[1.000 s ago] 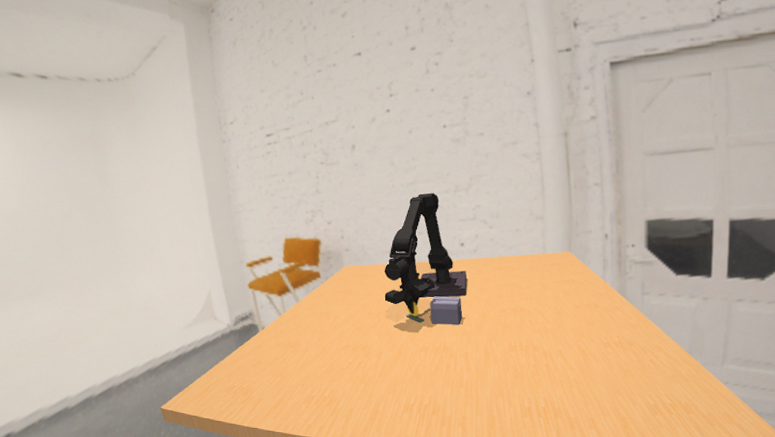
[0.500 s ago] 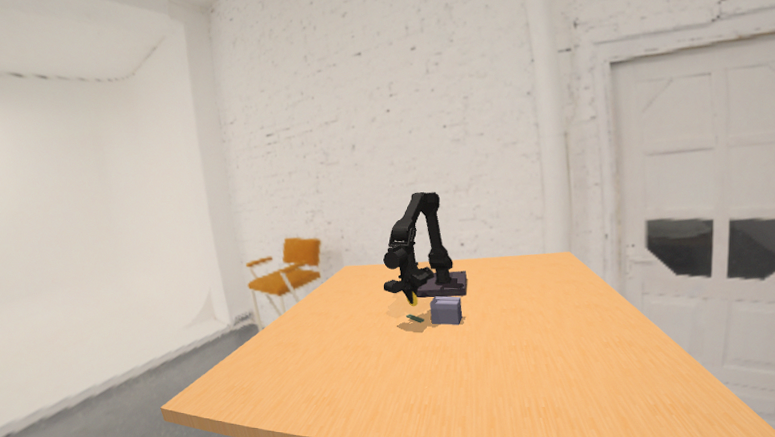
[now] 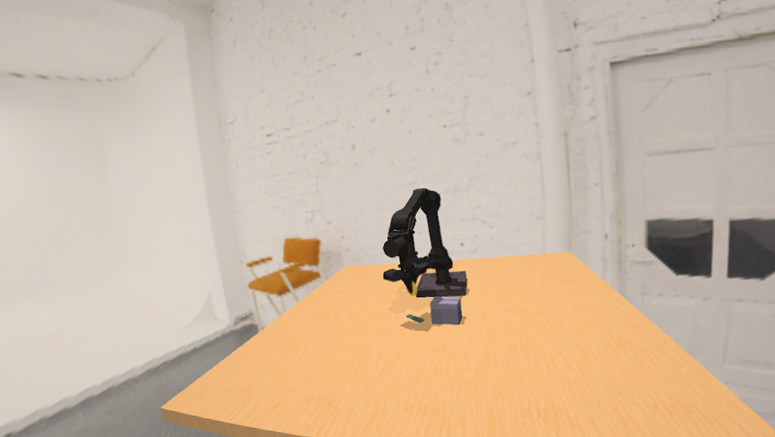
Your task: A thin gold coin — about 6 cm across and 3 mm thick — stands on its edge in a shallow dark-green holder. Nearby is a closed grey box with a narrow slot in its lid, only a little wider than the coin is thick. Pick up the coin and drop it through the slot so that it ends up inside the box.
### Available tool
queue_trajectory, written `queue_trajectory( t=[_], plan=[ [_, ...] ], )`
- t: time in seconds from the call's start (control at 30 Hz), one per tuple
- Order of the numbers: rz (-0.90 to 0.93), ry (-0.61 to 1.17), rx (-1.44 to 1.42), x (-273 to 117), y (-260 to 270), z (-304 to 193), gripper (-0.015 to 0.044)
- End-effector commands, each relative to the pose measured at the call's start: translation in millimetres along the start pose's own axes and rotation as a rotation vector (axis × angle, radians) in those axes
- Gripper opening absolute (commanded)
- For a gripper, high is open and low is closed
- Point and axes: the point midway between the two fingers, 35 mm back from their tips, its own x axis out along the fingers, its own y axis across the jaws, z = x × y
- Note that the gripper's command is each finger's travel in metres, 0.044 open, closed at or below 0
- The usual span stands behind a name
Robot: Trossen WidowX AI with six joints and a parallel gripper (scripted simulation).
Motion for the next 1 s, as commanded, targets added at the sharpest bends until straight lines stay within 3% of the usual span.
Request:
queue_trajectory(
  t=[0.0,0.47,0.97],
  plan=[
    [-0.007,0.002,-0.018,-5,0,0,0.0],
    [-0.006,0.003,-0.485,-6,1,4,0.0],
    [-0.005,0.0,-0.507,-6,10,25,0.0]
  ],
)
